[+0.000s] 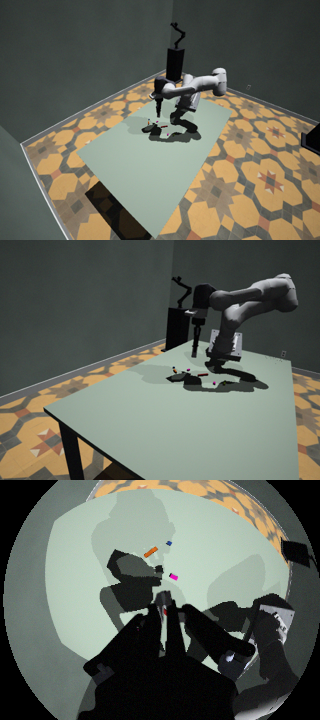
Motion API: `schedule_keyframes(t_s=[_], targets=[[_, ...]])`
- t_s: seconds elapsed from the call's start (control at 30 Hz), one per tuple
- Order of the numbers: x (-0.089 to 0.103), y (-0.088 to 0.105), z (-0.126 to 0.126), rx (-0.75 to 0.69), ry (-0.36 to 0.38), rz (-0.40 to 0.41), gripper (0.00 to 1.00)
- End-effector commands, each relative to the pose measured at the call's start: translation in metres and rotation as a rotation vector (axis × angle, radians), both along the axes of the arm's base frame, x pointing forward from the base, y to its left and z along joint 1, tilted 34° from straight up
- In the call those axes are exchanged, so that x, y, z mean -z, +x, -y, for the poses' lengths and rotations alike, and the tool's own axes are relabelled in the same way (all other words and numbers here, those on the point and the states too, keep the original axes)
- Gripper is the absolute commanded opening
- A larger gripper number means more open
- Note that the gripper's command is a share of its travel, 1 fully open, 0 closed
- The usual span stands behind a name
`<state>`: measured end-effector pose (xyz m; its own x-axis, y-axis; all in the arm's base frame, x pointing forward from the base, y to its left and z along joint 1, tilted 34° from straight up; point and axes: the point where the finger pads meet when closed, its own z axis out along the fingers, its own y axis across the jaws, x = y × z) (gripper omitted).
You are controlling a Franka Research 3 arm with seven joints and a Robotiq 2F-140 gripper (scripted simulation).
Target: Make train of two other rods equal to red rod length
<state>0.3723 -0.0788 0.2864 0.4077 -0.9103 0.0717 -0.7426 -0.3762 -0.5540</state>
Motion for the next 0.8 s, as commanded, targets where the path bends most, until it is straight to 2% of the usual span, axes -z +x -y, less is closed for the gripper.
schedule_keyframes(t_s=[0.0, 0.03, 0.13, 0.77], targets=[[-0.021, 0.036, -0.007, -0.082, -0.055, 0.022, 0.03], [-0.027, 0.045, -0.011, -0.104, -0.067, 0.028, 0.03], [-0.029, 0.048, -0.012, -0.113, -0.072, 0.030, 0.03], [-0.025, 0.051, -0.013, -0.113, -0.073, 0.029, 0.03]])
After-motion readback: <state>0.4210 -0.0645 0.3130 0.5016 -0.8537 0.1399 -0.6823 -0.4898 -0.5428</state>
